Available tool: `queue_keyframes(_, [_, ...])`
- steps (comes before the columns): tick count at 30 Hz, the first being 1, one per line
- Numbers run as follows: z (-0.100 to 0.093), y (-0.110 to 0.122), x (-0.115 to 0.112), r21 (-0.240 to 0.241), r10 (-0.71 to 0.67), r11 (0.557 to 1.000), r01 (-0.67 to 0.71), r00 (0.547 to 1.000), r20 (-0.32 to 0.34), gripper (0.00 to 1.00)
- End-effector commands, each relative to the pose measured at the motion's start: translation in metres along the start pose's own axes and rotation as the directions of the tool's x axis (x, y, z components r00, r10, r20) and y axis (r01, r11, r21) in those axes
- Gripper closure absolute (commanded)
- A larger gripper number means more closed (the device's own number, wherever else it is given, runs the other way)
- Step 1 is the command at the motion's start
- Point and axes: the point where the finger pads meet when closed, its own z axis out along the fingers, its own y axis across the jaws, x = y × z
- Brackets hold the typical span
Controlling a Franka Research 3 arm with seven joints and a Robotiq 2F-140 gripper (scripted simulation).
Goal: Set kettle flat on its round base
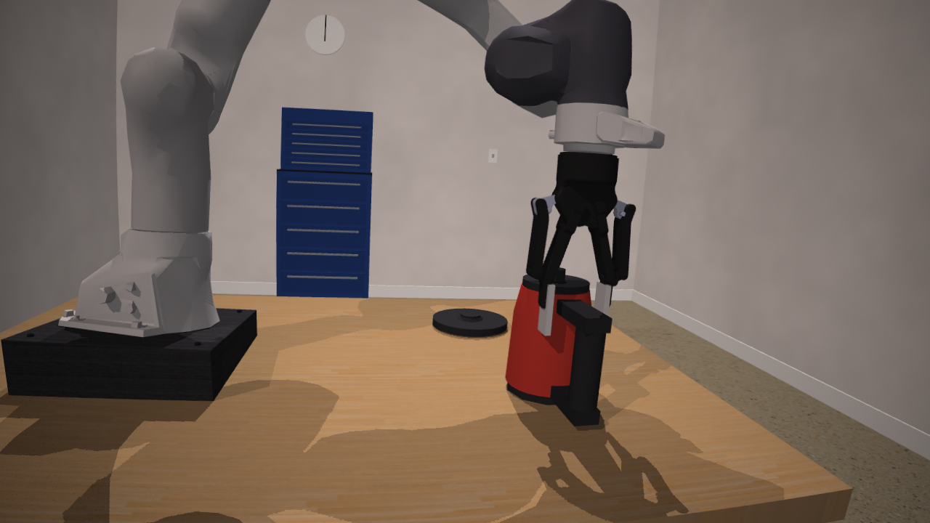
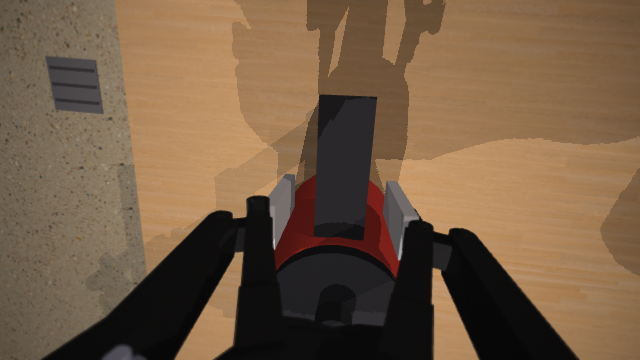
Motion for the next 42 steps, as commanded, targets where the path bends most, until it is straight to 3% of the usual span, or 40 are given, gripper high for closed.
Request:
queue_keyframes(1, [0.0014, 0.0003, -0.0003, 0.001, -0.004, 1.000, 0.004, 1.000, 0.003, 0.53])
queue_keyframes(26, [0.0014, 0.0003, -0.0003, 0.001, -0.004, 1.000, 0.004, 1.000, 0.003, 0.53])
queue_keyframes(27, [0.0014, 0.0003, -0.0003, 0.001, -0.004, 1.000, 0.004, 1.000, 0.003, 1.00])
queue_keyframes(42, [0.0014, 0.0003, -0.0003, 0.001, -0.004, 1.000, 0.004, 1.000, 0.003, 1.00])
